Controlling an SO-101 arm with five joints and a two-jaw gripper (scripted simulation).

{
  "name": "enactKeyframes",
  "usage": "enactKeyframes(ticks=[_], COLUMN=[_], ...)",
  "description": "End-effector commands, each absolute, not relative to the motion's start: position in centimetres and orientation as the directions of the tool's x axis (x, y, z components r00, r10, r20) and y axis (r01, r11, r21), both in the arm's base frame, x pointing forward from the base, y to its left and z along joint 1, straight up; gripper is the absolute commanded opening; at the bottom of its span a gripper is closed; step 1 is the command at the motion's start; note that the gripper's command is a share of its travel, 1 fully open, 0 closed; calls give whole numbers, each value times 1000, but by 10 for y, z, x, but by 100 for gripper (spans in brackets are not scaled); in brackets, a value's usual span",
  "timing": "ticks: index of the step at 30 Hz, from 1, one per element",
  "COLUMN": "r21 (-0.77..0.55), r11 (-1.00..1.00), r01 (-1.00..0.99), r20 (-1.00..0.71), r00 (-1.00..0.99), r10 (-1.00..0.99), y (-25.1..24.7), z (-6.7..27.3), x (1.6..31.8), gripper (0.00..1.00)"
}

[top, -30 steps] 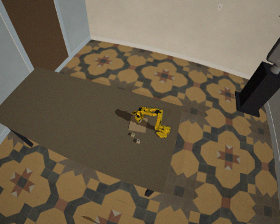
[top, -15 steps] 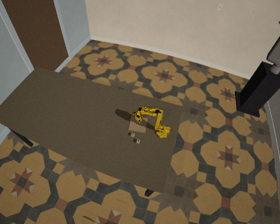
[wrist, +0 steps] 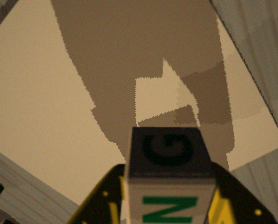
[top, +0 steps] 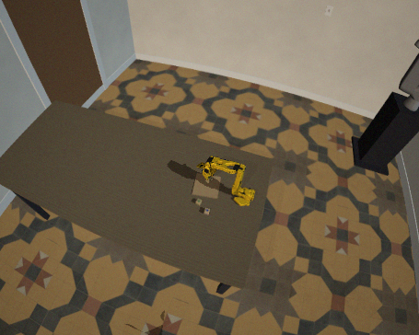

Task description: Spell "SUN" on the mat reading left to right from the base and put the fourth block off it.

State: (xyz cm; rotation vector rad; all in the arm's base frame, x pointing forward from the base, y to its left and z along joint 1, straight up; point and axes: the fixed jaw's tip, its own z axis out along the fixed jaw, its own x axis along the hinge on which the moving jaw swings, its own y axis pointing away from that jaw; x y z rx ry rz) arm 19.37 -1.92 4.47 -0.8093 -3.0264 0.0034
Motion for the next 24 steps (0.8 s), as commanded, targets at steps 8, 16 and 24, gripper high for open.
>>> enactKeyframes(ticks=[8, 16, 24], r21=[26, 26, 26], r11=[867, 865, 815], r01=[498, 501, 579], r20=[-63, -63, -63], r00=[-865, -863, -813], r10=[499, 501, 579], y=[-19, -20, -40], z=[79, 79, 76], x=[200, 200, 205], gripper=[0, 0, 0])
